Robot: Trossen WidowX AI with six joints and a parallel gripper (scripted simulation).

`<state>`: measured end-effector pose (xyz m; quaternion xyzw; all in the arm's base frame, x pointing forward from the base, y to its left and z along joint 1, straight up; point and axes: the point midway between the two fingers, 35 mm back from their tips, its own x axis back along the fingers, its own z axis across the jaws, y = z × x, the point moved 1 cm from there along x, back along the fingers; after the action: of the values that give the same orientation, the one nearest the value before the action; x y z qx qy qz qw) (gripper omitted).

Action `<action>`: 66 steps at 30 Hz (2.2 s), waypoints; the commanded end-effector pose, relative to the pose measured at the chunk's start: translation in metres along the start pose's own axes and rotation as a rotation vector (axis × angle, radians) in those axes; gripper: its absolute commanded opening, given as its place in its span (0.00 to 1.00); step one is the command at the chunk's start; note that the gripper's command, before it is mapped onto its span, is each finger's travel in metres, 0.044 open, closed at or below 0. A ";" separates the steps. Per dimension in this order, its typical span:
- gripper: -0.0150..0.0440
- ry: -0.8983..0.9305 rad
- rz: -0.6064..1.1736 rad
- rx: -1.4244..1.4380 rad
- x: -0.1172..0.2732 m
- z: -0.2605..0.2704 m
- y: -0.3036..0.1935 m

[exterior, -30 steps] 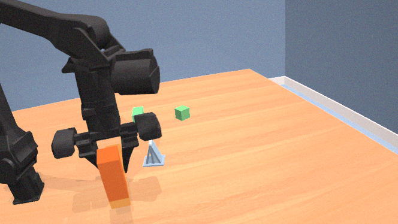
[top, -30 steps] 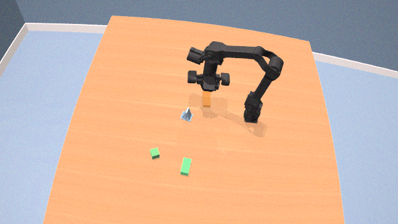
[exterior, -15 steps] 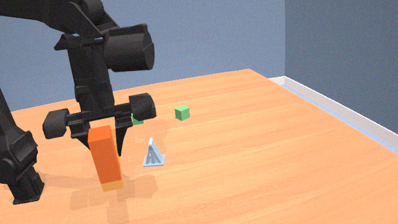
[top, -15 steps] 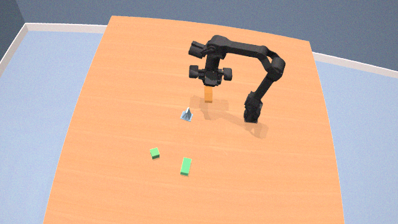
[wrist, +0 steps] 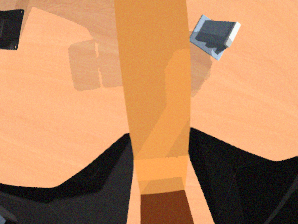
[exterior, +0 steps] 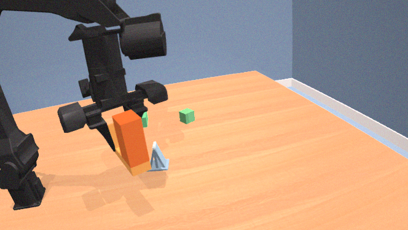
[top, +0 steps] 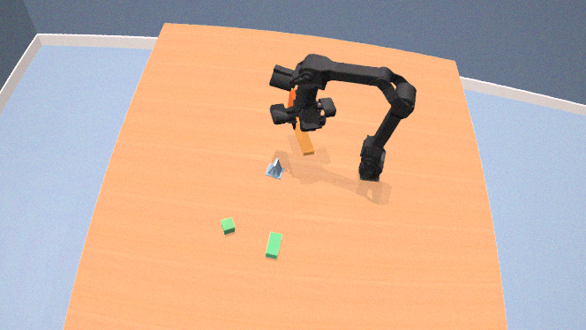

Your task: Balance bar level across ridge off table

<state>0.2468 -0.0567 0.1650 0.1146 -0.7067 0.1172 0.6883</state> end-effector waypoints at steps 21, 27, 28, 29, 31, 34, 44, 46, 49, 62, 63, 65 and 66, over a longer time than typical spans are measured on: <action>0.25 0.001 -0.002 0.714 0.001 -0.059 0.063; 0.25 -0.001 -0.004 0.921 0.001 -0.066 0.084; 0.25 -0.001 -0.004 0.957 0.000 -0.066 0.087; 0.25 -0.001 -0.004 0.983 0.000 -0.066 0.089; 0.25 -0.001 -0.004 0.984 0.000 -0.066 0.089; 0.25 -0.001 -0.004 0.985 -0.003 -0.066 0.089; 0.25 -0.001 -0.004 0.993 -0.019 -0.066 0.089; 0.25 -0.001 -0.004 0.994 -0.022 -0.066 0.089; 0.25 -0.001 -0.004 0.997 -0.027 -0.065 0.088; 0.25 -0.001 -0.004 1.005 -0.043 -0.062 0.085; 0.25 -0.001 -0.004 1.005 -0.043 -0.062 0.085; 0.25 -0.001 -0.004 1.005 -0.043 -0.062 0.085; 0.25 -0.001 -0.004 1.005 -0.043 -0.062 0.085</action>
<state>0.2782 0.0448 0.1235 0.4341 -0.5638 0.4379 0.5494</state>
